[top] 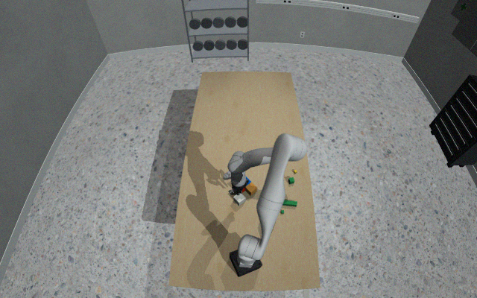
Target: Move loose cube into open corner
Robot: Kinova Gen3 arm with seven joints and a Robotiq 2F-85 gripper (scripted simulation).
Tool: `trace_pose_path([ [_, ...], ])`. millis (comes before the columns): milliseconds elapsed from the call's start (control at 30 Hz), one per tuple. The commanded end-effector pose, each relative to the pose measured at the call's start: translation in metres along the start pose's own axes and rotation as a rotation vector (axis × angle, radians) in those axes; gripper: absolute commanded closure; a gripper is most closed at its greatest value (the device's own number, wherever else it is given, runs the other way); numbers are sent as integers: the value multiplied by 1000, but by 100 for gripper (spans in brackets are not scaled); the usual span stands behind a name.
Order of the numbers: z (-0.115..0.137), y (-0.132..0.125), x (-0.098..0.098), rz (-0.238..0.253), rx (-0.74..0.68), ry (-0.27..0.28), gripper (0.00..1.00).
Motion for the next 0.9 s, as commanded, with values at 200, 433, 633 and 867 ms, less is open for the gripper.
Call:
trace_pose_path([
  [200, 0, 0, 1, -1, 0, 1, 90],
  [433, 0, 0, 1, -1, 0, 1, 90],
  [633, 0, 0, 1, -1, 0, 1, 90],
  [867, -9, -39, 1, -1, 0, 2, 90],
])
Point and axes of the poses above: the point where the finger pads meet when closed, its own x axis back along the fingers, its own y axis across the jaws, z = x × y, the point moved 1 cm from there along x, back along the fingers, and after that the axes turned 15 degrees about -x, right-handed, at the moved point
